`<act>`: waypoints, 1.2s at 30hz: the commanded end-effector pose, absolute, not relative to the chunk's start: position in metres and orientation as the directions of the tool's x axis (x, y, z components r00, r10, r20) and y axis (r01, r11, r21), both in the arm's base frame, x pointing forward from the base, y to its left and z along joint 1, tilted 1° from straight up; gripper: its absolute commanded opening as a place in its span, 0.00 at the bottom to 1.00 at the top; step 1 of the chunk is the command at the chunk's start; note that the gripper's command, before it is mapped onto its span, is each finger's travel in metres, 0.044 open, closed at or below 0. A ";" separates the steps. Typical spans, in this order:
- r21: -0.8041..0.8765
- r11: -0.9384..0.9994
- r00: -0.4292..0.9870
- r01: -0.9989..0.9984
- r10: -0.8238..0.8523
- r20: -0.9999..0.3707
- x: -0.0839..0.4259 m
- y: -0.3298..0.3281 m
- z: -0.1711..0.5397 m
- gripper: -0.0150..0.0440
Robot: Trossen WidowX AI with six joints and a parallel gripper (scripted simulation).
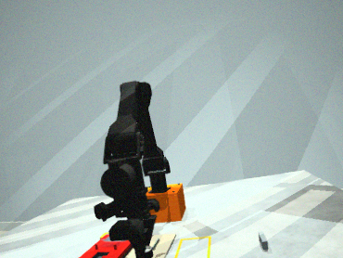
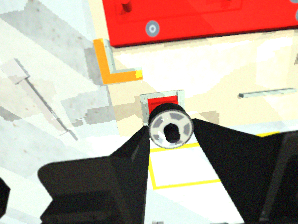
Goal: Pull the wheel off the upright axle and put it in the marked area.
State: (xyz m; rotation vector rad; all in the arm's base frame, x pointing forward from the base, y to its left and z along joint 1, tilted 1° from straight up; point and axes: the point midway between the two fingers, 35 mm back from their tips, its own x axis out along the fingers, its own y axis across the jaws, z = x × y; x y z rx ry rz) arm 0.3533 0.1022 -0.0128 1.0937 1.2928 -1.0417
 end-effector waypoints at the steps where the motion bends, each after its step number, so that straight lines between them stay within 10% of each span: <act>1: 0.022 0.188 0.018 0.982 0.023 -1.000 0.353 0.102 -0.011 0.25; 36: 0.026 0.187 0.022 0.982 0.023 -0.999 0.353 0.102 0.001 0.25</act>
